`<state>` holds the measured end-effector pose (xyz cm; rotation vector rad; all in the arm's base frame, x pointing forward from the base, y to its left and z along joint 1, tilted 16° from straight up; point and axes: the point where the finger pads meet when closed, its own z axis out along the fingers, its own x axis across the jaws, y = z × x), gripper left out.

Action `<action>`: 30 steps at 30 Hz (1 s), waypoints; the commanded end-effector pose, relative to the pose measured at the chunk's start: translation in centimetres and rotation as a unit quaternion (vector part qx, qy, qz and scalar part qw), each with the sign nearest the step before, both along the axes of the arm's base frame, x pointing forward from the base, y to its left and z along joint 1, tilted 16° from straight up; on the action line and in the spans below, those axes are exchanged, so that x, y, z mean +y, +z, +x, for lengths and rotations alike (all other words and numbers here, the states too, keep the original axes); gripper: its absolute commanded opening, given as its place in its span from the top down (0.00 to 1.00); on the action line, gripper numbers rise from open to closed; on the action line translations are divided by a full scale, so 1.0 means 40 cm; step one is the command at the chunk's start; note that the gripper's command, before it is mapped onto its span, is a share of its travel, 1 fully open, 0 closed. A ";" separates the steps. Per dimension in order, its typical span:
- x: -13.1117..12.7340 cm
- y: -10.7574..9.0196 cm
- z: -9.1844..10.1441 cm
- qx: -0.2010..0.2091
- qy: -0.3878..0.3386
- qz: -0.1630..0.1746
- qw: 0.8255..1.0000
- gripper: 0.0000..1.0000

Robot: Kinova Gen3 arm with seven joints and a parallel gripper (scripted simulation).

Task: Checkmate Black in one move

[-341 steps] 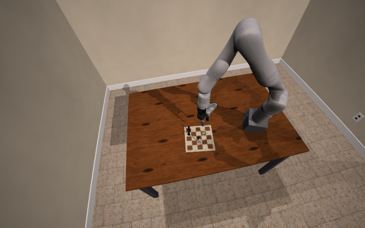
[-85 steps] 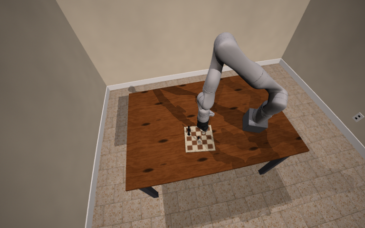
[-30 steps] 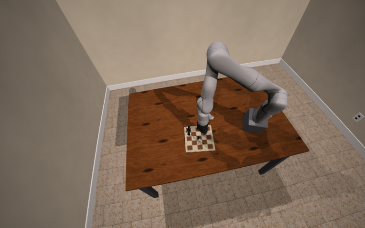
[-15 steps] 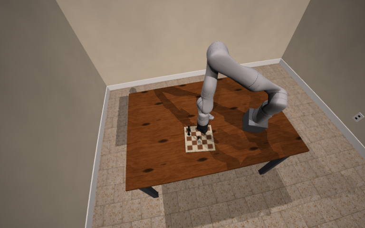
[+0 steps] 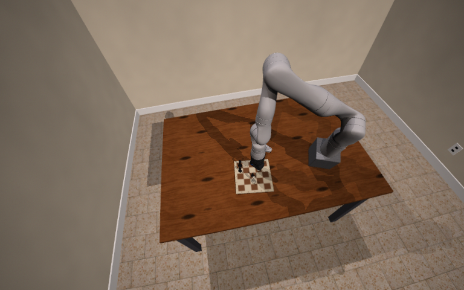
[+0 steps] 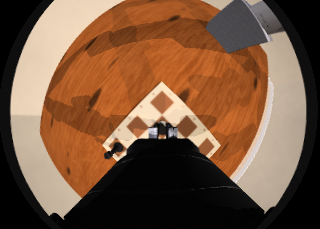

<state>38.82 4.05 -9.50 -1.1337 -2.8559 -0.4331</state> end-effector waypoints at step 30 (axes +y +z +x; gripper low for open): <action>-0.037 0.129 -0.008 -0.001 0.000 0.000 1.000 1.00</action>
